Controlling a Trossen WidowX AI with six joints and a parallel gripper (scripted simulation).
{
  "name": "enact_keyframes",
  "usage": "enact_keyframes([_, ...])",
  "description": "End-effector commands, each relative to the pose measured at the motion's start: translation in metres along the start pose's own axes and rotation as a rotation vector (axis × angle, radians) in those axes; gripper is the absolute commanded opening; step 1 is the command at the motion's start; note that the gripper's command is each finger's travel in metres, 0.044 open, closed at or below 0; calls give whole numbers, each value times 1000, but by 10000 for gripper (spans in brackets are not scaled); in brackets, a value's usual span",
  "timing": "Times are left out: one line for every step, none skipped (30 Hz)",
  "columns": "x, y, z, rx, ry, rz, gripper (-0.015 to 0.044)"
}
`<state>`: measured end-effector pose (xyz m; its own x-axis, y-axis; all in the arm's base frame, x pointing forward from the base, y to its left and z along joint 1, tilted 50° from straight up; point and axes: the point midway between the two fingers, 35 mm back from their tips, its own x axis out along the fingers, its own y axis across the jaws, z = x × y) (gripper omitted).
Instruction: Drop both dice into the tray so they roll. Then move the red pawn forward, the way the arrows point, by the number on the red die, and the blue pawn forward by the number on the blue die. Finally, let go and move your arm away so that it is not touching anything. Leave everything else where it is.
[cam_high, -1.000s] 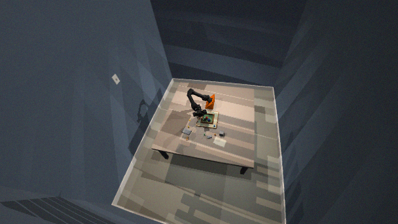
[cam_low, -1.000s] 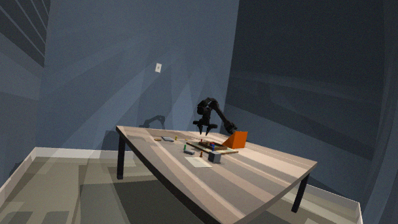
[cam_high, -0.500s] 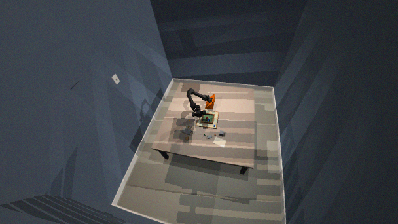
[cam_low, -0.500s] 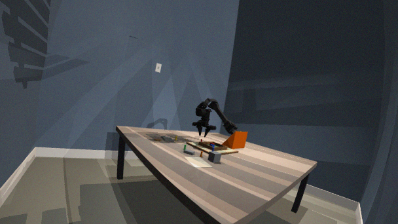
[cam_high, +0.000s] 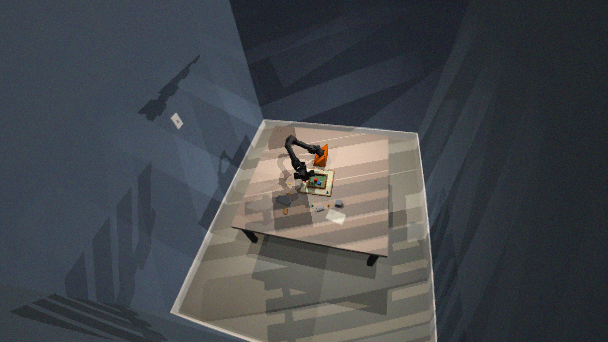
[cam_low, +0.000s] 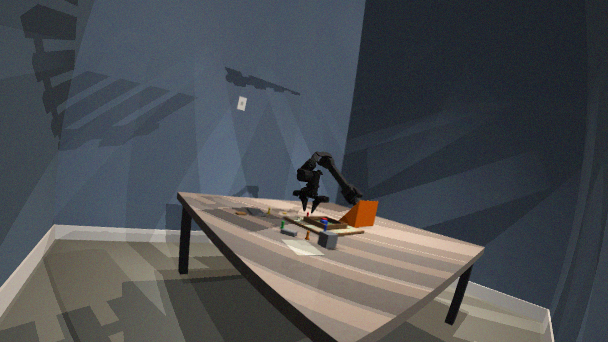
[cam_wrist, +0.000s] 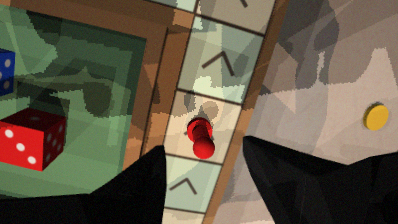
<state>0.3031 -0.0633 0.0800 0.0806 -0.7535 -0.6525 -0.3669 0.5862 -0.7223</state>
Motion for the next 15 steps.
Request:
enact_keyframes([8,0,-1,-7,4,-5,200])
enact_keyframes([9,0,-1,-7,4,-5,200])
enact_keyframes([11,0,-1,-7,4,-5,200])
enact_keyframes([12,0,-1,-7,4,-5,200])
enact_keyframes([14,0,-1,-7,4,-6,200])
enact_keyframes([15,0,-1,-7,4,-6,200])
enact_keyframes([17,0,-1,-7,4,-6,200])
enact_keyframes([19,0,-2,-7,4,-6,200])
enact_keyframes([20,0,-2,-7,4,-7,200])
enact_keyframes([22,0,-2,-7,4,-7,200])
enact_keyframes([23,0,-2,-7,5,-7,200])
enact_keyframes([24,-1,-2,-7,5,-7,200])
enact_keyframes([24,-1,-2,-7,5,-7,200])
enact_keyframes([24,-1,-2,-7,5,-7,174])
enact_keyframes([24,-1,-2,-7,5,-7,147])
